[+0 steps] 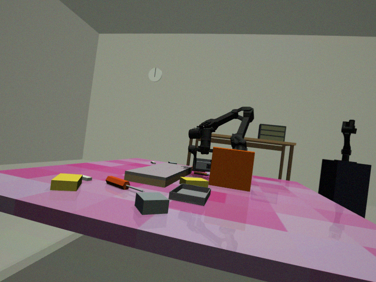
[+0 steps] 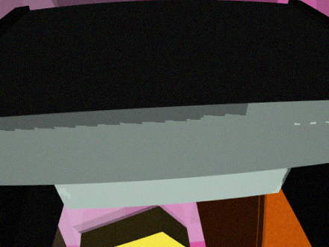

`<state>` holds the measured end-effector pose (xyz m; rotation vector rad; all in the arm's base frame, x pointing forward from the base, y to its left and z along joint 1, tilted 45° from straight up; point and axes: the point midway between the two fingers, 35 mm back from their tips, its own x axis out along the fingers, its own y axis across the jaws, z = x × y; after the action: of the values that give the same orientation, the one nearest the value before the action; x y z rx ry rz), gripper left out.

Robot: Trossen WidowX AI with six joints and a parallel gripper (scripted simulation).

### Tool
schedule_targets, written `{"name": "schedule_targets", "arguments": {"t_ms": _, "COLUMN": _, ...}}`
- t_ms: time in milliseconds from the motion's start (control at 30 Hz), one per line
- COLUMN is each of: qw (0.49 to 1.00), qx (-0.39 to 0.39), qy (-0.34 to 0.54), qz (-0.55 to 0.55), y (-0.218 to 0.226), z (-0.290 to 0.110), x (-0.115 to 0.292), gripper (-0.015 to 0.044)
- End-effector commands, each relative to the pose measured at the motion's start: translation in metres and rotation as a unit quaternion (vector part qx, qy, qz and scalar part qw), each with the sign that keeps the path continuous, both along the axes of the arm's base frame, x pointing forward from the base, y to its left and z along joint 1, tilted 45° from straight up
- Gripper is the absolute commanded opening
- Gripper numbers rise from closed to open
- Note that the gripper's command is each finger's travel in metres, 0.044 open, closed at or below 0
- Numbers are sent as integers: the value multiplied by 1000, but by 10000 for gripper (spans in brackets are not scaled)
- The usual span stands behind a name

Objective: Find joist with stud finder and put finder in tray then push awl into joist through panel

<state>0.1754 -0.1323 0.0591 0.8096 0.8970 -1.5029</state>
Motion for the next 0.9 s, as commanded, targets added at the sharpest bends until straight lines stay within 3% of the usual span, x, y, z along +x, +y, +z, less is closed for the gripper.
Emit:
{"name": "schedule_targets", "arguments": {"t_ms": 0, "qw": 1000, "qx": 13, "qy": -3, "qz": 2, "y": 0, "z": 2, "x": 2, "gripper": 0}}
{"name": "schedule_targets", "arguments": {"t_ms": 867, "qw": 996, "qx": 92, "qy": -7, "qz": -4, "y": -4, "z": 4, "x": 2, "gripper": 0}}
